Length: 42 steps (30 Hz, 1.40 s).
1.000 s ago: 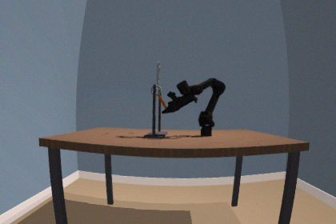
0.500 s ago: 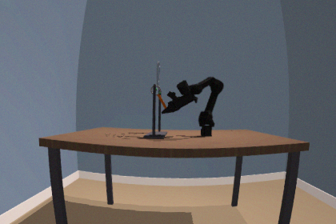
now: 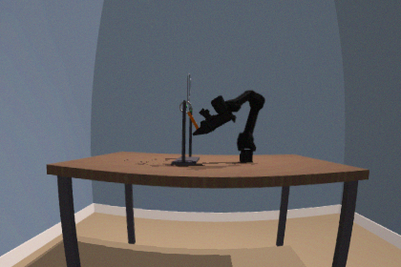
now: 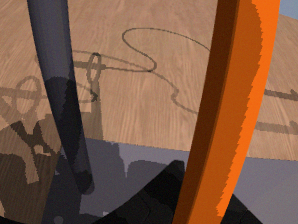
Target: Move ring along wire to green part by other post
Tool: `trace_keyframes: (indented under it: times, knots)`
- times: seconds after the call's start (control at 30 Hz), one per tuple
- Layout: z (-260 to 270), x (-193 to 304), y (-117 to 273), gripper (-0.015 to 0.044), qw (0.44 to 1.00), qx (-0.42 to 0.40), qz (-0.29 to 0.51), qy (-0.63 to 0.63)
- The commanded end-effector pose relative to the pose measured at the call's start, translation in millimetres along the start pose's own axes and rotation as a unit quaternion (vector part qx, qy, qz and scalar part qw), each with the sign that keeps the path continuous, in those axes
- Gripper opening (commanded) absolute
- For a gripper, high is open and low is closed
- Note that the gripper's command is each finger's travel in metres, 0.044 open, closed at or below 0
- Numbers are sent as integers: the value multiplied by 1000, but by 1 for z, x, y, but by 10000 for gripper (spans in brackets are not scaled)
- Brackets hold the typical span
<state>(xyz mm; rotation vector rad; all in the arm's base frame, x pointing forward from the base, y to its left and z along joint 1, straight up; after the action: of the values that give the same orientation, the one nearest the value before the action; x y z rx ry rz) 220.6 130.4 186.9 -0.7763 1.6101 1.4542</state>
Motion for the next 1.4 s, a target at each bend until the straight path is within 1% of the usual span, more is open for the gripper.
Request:
trace_keyframes:
  times: [0.0, 0.47, 1.3, 1.37]
  knots:
    - [4, -2, 1, -150, 1000, 1, -4, -3]
    - [5, 14, -8, -150, 1000, 1, -4, -3]
    - [5, 14, -8, -150, 1000, 1, -4, -3]
    - [5, 13, -8, -97, 1000, -1, -3, -2]
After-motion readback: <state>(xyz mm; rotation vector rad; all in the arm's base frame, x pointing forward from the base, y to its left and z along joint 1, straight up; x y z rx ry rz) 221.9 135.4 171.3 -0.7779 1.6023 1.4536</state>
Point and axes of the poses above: the point midway between the two fingers, 35 mm back from their tips, its own y axis back along the fingers, its own z axis across the jaws, x = y × z, the point moved 4 cm from there along y, back along the fingers, and after that the axes turned 3 degrees about -y, right-handed, at the moved point
